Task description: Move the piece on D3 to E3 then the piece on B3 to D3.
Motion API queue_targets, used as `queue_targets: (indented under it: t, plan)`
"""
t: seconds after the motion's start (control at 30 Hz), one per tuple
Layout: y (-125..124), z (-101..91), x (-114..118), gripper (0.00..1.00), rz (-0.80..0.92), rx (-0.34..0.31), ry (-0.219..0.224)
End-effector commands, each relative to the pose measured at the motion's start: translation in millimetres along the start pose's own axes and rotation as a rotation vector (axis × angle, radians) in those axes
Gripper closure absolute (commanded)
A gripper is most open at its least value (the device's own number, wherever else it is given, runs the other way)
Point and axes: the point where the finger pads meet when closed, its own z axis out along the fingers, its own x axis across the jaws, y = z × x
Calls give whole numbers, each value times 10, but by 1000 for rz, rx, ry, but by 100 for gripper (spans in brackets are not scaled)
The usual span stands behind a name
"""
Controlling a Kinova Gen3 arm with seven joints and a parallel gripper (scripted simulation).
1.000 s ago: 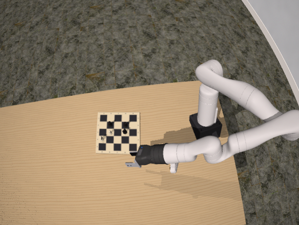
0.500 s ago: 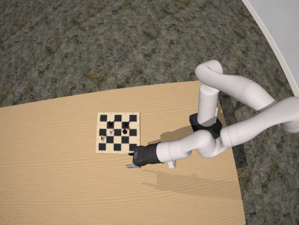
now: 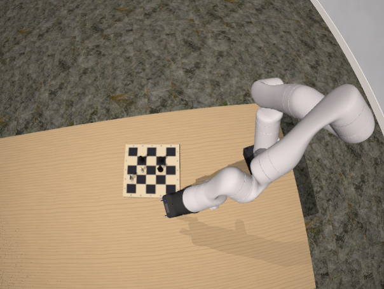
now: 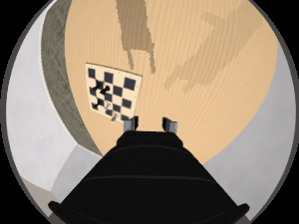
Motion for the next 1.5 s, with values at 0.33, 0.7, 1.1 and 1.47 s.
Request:
queue_targets:
  t: [0.33,0.7,1.1,1.47]
  plan:
    - [-25,281,-35,0,-378,316,37]
    - [-109,481,-25,0,-694,519,54]
    - [-160,694,-7,0,-1054,744,76]
    - [-184,804,6,0,-1240,859,87]
